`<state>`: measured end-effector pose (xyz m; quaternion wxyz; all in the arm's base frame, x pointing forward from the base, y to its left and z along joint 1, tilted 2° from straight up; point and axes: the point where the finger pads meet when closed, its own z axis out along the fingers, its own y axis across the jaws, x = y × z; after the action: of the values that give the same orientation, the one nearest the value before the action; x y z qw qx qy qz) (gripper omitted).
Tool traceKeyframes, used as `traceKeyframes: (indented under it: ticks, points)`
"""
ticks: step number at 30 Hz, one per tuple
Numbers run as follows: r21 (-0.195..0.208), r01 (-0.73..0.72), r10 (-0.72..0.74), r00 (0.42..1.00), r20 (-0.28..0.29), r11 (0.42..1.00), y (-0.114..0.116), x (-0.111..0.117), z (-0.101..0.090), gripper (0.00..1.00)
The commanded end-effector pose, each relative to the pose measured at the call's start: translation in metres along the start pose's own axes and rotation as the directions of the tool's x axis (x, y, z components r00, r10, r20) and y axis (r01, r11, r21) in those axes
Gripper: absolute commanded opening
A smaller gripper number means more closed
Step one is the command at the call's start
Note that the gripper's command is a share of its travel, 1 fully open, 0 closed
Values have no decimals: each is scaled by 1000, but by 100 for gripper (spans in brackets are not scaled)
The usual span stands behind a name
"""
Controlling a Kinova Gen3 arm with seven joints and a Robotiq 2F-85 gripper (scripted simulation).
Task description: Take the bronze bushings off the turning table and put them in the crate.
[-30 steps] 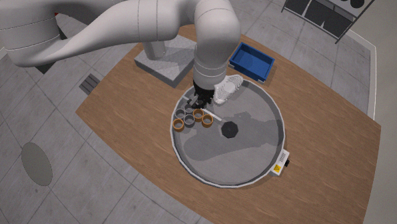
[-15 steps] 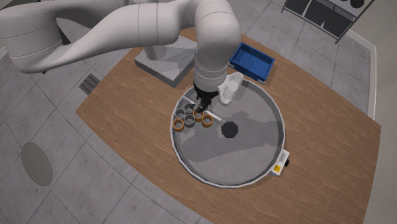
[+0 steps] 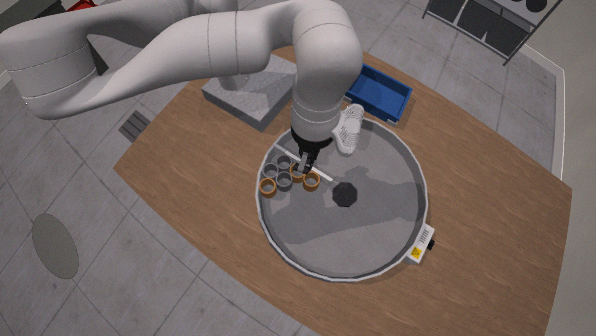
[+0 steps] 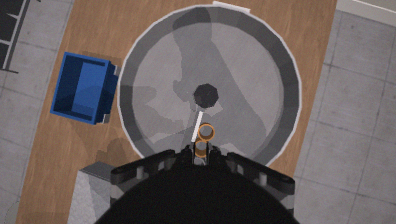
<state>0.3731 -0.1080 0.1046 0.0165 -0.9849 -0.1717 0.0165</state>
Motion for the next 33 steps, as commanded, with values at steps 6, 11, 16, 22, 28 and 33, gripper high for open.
traceKeyframes:
  ticks: [6, 11, 16, 22, 28, 33]
  points:
    - [-1, 192, -192, 981, -1, 981, 3, 3, 3, 19]
    - [-1, 239, -239, 971, -1, 971, 4, 3, 4, 19]
    - [-1, 239, -239, 971, -1, 971, 4, 3, 4, 19]
    - [0, 366, -366, 931, -1, 931, 6, 4, 6, 19]
    - [0, 454, -454, 891, -1, 891, 7, 5, 8, 19]
    - [0, 454, -454, 891, -1, 891, 7, 5, 8, 19]
